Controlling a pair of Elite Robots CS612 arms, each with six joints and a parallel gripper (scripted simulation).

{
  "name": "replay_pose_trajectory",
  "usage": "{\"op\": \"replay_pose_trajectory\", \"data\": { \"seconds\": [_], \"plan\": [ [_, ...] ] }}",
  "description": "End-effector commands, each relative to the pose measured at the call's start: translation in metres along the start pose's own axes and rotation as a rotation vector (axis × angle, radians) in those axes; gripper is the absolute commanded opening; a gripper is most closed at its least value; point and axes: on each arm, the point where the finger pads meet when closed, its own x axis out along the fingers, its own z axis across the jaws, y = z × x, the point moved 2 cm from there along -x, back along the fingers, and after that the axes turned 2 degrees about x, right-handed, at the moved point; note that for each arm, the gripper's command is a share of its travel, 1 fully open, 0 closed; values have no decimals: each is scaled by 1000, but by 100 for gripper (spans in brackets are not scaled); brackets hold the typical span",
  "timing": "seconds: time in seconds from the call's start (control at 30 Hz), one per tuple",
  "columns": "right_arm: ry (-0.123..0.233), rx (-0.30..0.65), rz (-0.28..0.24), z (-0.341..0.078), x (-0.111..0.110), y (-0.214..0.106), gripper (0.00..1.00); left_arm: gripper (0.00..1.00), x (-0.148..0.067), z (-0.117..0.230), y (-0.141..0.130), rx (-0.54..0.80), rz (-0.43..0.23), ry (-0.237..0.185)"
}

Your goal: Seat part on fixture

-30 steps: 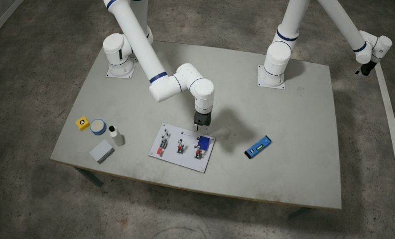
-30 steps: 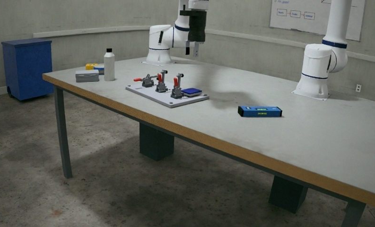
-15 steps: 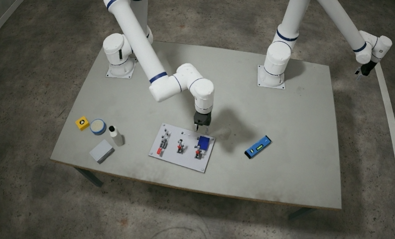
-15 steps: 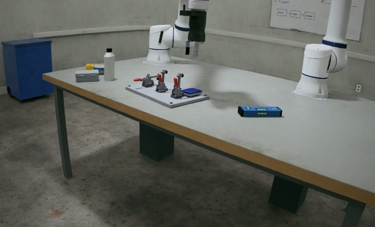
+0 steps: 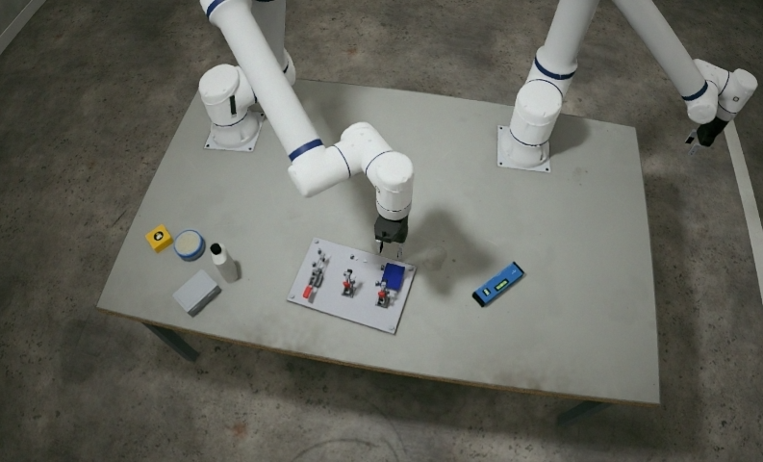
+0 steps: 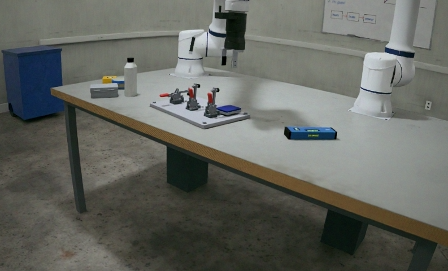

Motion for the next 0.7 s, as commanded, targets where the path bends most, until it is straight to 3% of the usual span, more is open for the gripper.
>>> {"op": "replay_pose_trajectory", "data": {
  "seconds": [0.0,0.63,0.67],
  "plan": [
    [2,0,1,-1,-1,0,100,100,-1,0,-1,0,-2,0],
    [2,0,1,-1,-1,0,100,100,-1,0,-1,0,-2,0],
    [2,0,1,-1,-1,0,87,100,-1,0,-1,0,-2,0]
  ]
}}
